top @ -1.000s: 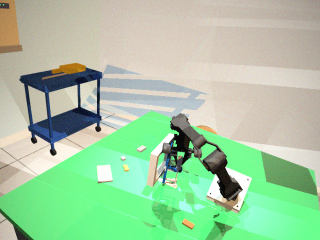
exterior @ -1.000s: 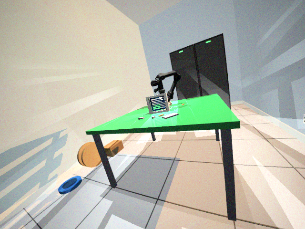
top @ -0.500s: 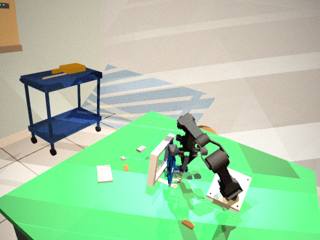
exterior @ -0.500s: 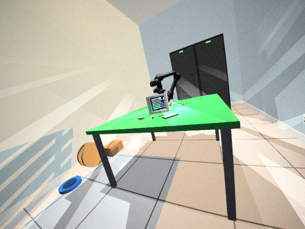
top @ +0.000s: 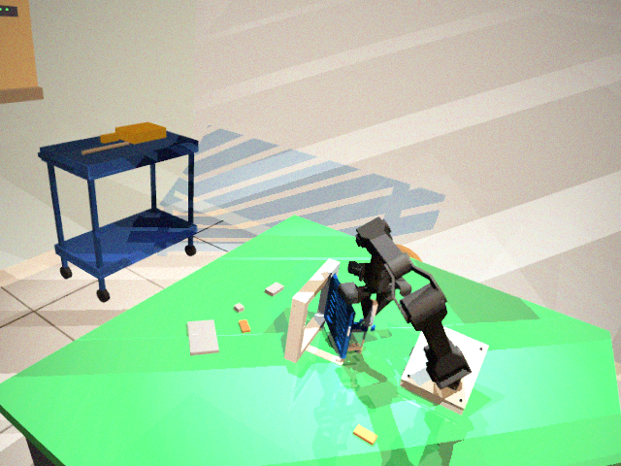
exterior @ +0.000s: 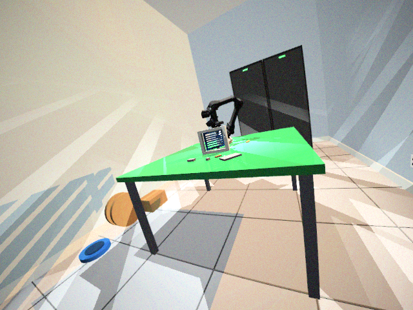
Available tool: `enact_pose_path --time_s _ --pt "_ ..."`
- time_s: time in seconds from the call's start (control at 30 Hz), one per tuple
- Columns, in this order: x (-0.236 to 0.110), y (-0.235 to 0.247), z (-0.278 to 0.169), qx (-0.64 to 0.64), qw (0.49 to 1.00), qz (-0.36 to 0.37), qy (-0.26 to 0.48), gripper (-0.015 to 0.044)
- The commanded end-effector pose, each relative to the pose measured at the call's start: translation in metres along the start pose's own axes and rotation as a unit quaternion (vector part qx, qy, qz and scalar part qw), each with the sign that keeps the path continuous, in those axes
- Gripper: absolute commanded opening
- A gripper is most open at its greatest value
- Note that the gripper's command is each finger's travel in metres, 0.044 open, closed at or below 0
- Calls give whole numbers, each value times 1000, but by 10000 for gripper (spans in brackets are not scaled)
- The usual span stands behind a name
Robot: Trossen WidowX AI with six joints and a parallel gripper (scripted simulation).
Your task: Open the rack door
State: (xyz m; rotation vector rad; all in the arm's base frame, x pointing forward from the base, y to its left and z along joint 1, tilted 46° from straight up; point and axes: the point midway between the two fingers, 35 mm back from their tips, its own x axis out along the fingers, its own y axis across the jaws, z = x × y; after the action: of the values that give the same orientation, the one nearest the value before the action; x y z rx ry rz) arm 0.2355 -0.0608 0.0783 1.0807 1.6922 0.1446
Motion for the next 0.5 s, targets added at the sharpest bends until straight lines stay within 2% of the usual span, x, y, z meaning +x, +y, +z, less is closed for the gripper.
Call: enact_pose_path --time_s 0.0,0.47 --pt "0 -7 2 -38 999 1 -2 17" --pt "0 -38 12 -139 990 0 -3 17"
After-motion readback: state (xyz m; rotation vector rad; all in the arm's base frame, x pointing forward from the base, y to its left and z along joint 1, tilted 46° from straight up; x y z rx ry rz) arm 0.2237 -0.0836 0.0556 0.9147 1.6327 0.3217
